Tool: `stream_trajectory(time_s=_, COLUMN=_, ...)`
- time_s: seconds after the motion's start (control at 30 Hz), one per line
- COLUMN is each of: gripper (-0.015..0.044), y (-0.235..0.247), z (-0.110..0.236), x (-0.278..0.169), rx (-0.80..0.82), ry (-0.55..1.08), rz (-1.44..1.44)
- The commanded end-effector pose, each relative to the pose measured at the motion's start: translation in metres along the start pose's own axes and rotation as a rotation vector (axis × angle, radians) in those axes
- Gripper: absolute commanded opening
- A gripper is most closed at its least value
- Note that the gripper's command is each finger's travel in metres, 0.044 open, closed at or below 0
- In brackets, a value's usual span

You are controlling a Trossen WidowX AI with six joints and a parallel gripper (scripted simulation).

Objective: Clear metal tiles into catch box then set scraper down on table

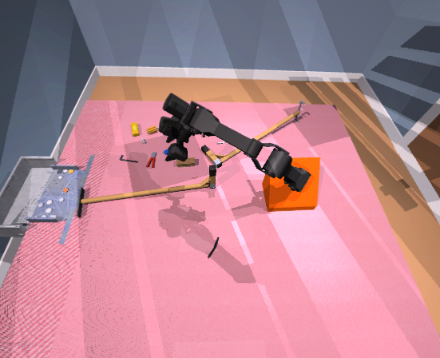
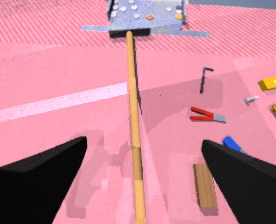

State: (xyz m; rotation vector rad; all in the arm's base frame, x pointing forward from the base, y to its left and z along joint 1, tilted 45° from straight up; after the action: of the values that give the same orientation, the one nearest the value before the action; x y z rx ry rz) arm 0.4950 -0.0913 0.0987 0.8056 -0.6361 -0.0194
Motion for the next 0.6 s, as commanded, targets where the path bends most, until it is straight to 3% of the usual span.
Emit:
stream_trajectory(time_s=0.0, gripper=0.0440, y=0.002, z=-0.016, x=-0.001, rx=0.001, ry=0.041, rz=0.013)
stream_trajectory(time_s=0.57, gripper=0.0440, y=0.016, z=-0.079, x=-0.015, rx=0.021, ry=0.219, rz=0.046)
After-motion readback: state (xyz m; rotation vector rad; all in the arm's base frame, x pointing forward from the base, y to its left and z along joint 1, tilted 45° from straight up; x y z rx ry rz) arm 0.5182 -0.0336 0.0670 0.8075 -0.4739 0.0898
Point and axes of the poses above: the point midway between the two fingers, 35 mm back from their tips, its own z axis back along the fingers, its own y axis across the jaws, x = y × z, the point moved 1 cm from there along z, back along the fingers, and after that the axes turned 6 degrees about z, right-handed, at the moved point
